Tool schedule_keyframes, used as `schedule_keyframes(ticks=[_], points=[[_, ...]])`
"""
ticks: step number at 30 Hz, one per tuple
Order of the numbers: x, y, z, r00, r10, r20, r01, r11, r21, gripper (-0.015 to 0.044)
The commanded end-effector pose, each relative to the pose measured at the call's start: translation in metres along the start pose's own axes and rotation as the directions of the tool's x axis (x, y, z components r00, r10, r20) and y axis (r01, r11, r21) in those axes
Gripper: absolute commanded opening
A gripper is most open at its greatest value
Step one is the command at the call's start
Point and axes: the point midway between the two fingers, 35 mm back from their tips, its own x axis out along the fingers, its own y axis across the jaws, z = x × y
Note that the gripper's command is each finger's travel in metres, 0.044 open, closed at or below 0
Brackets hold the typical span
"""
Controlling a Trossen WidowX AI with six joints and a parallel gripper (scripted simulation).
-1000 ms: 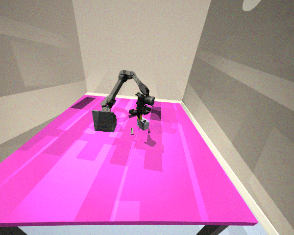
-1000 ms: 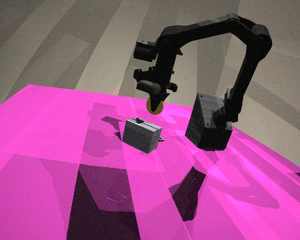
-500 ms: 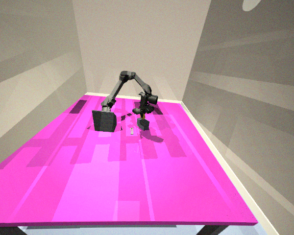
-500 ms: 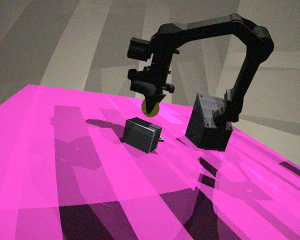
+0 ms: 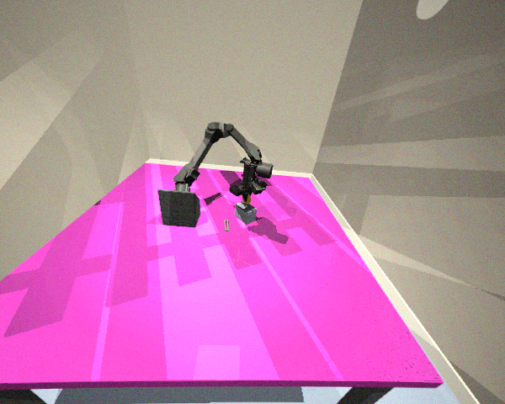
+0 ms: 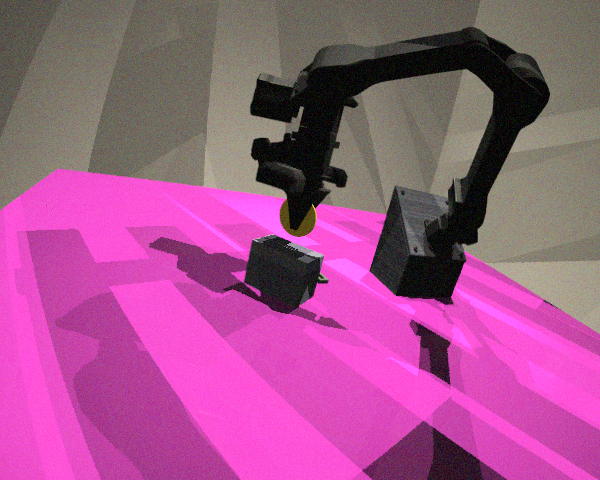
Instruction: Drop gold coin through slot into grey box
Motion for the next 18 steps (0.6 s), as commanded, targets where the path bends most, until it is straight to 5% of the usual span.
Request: schedule_keyframes(ticks=[1, 18], points=[[0.0002, -0.0006, -0.0001, 1.0, -0.002, -0.001, 0.002, 1.0, -0.001, 0.0], [-0.0027, 0.0061, -0.0008, 1.0, -0.001, -0.001, 0.001, 1.0, 0.002, 0.0]])
